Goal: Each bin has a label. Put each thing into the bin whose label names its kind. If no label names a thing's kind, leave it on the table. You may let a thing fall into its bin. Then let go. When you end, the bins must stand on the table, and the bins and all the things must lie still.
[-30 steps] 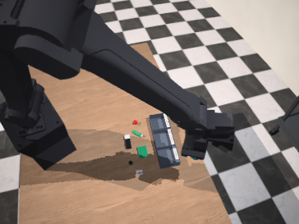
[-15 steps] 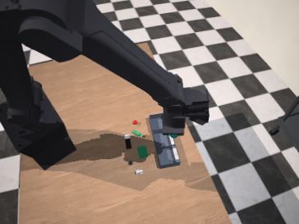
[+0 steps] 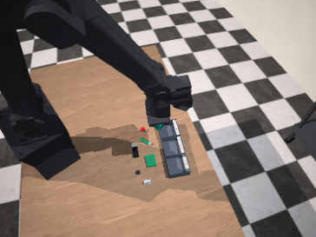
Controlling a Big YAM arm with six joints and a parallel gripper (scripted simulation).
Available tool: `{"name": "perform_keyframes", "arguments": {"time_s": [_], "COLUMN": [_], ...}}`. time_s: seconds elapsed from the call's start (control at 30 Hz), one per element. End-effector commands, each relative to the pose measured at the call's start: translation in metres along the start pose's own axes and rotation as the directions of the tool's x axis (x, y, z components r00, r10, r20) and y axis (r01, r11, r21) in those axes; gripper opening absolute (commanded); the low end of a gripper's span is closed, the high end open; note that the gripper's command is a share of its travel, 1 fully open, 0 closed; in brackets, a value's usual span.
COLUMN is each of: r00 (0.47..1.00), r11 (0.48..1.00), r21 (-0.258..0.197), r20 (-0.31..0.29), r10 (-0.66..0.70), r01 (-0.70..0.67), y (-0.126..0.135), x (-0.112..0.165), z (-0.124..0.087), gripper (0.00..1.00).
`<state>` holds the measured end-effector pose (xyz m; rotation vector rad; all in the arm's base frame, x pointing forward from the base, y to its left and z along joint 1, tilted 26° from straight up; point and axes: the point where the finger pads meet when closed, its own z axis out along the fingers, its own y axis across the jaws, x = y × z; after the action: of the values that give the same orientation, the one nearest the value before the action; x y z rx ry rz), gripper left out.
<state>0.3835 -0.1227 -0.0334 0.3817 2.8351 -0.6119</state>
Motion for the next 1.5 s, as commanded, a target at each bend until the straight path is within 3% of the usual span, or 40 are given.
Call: {"name": "perform_keyframes", "arguments": {"time_s": [0.0,0.03,0.1,0.17,0.27,0.33,0.4,0.43,0.7,1.47], "r00": [1.0,0.996,0.986,0.992,0.992,0.994,0.994,0.995,0.993,0.992], "r11": [1.0,0.996,0.987,0.992,0.992,0.994,0.994,0.995,0.993,0.992], "r21": [-0.006,-0.008,-0.015,-0.014,-0.014,-0.008,-0.008,-0.012,-0.013,-0.014], "r20": [0.024,-0.018,-0.031,0.002,-0.005,-0.02,-0.02,-0.002,-0.004,-0.015], "r10": [-0.003,-0.088,-0.163,-0.125,-0.129,-0.105,-0.105,-0.097,-0.118,-0.129], "r01": [0.003,0.088,0.163,0.125,0.128,0.105,0.105,0.096,0.118,0.129], "y": [0.014,0.019,0.027,0.035,0.038,0.028,0.028,0.029,0.029,0.031], "x": [0.01,0.026,0.04,0.046,0.055,0.055,0.055,0.042,0.039,0.045], "z": [-0.009,-0.006,-0.008,-0.013,-0.014,-0.01,-0.01,-0.013,-0.014,-0.013], "gripper": [0.08,0.08,0.08,0.08,0.08,0.08,0.08,0.08,0.08,0.08]}}
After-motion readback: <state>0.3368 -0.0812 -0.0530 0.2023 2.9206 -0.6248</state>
